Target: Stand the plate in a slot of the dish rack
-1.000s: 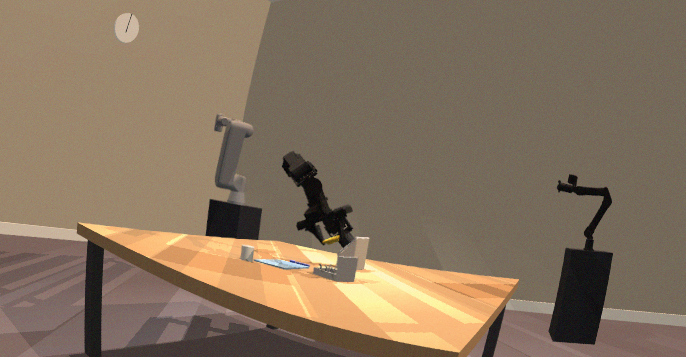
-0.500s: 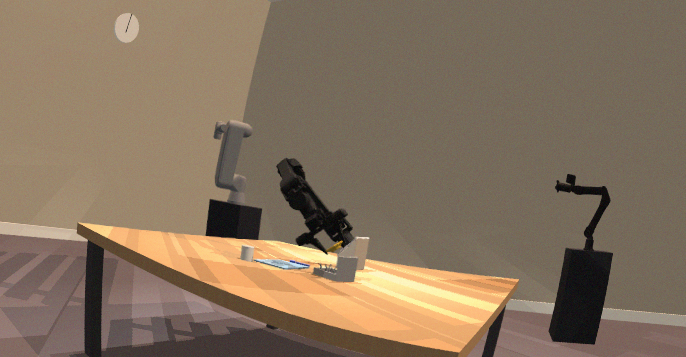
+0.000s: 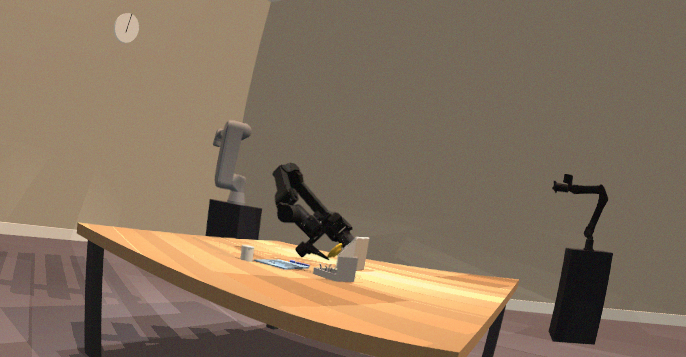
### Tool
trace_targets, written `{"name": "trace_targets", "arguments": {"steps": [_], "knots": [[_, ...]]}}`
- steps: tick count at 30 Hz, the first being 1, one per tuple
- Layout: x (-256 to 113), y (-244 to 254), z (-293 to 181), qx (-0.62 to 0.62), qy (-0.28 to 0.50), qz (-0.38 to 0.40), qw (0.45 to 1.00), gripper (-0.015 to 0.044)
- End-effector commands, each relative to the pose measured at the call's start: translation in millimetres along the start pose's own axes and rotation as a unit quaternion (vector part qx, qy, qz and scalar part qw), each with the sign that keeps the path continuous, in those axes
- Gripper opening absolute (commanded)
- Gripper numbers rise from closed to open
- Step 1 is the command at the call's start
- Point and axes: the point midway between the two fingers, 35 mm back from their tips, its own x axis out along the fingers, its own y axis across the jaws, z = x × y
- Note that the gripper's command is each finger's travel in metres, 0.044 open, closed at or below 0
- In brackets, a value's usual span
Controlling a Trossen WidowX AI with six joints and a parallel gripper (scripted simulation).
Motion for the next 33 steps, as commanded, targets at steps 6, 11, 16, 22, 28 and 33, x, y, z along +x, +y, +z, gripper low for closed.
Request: {"name": "trace_targets", "arguments": {"steps": [6, 11, 16, 22, 28, 33], "knots": [[2, -6, -1, -0.085, -0.065, 0.031, 0.994, 0.0000], [3, -11, -2, -0.138, -0.108, 0.039, 0.984, 0.0000], [2, -16, -3, -0.190, -0.152, 0.038, 0.969, 0.0000], [0, -22, -5, -0.253, -0.205, 0.027, 0.945, 0.0000], [-4, -28, -7, -0.315, -0.255, 0.004, 0.914, 0.0000], [-7, -32, -10, -0.364, -0.294, -0.024, 0.883, 0.0000]]}}
